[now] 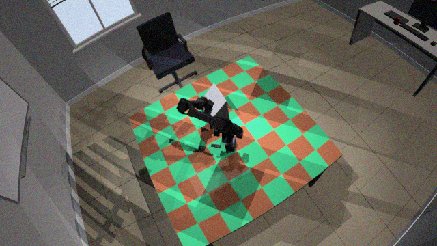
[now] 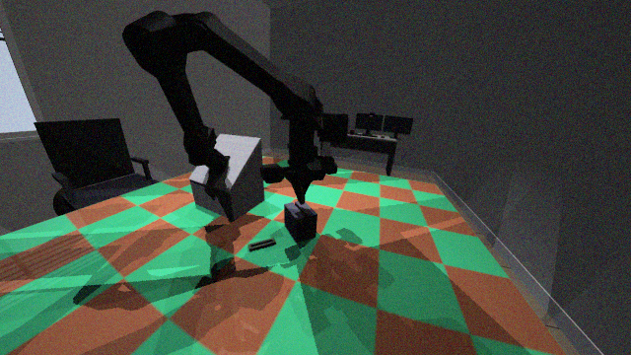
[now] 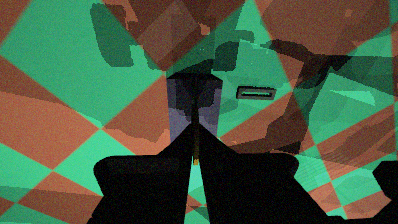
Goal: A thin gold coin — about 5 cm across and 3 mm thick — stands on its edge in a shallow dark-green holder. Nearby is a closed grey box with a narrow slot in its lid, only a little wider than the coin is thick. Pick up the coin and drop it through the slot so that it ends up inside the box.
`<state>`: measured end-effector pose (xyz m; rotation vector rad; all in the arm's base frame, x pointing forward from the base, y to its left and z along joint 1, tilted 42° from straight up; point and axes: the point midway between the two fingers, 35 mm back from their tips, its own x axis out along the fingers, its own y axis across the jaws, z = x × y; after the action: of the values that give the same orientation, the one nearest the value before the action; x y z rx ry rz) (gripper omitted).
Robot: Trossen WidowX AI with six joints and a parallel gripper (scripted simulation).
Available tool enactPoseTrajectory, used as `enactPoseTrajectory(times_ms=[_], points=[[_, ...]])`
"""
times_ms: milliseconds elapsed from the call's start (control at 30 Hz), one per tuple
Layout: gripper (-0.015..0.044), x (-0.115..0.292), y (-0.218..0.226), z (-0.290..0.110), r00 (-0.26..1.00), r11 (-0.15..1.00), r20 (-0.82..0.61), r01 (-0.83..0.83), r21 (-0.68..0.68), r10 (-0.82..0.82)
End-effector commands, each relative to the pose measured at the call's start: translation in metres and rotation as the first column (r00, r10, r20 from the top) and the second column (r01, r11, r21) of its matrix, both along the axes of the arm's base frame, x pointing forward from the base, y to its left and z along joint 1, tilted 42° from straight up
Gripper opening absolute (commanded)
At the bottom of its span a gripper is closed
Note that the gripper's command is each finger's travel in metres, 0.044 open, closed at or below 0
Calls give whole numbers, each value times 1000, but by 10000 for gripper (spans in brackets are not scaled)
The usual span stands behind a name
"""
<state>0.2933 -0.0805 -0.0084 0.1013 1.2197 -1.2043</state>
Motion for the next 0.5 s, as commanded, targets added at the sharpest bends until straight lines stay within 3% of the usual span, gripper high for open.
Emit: enactPoseTrajectory(times_ms=[0,467], points=[[0,-1,-1,-2,1000,1000,-8,-7,0,7],[0,-2,-6,-6,1000,1000,-7,-6,0,6]])
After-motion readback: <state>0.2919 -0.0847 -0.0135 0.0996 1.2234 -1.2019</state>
